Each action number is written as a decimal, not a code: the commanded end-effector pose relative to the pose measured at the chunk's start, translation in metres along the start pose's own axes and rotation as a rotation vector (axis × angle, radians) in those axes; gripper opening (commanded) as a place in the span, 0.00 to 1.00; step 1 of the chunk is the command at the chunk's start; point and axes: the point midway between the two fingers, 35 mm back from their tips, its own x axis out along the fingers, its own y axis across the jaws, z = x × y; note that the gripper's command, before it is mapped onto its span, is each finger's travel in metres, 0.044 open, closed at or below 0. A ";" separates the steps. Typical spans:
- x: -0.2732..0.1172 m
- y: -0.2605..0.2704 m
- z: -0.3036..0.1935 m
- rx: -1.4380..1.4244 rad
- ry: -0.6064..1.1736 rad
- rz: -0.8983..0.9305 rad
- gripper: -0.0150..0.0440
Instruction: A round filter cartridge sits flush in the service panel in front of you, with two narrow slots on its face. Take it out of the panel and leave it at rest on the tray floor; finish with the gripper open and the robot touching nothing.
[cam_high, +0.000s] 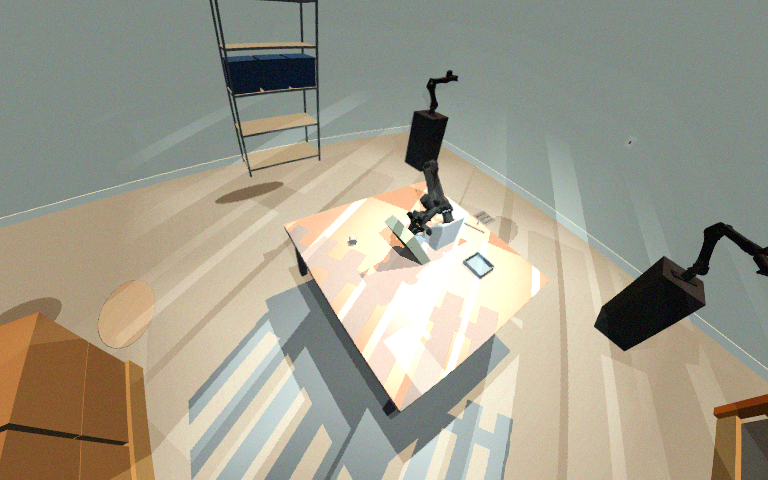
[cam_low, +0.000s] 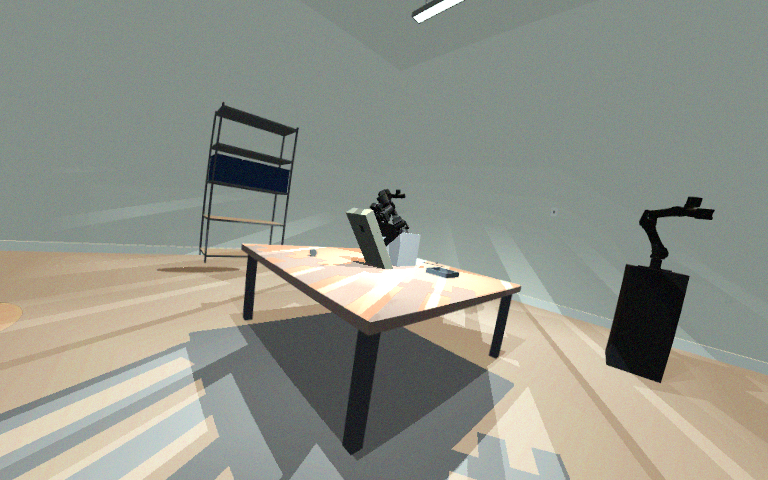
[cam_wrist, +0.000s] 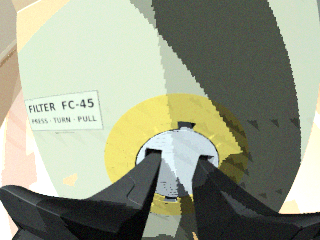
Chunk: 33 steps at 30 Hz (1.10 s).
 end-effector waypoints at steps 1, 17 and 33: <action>0.004 0.000 0.001 0.148 0.002 0.005 0.25; 0.005 0.000 0.001 0.699 0.004 0.004 0.25; 0.006 0.000 0.001 1.258 0.005 0.003 0.25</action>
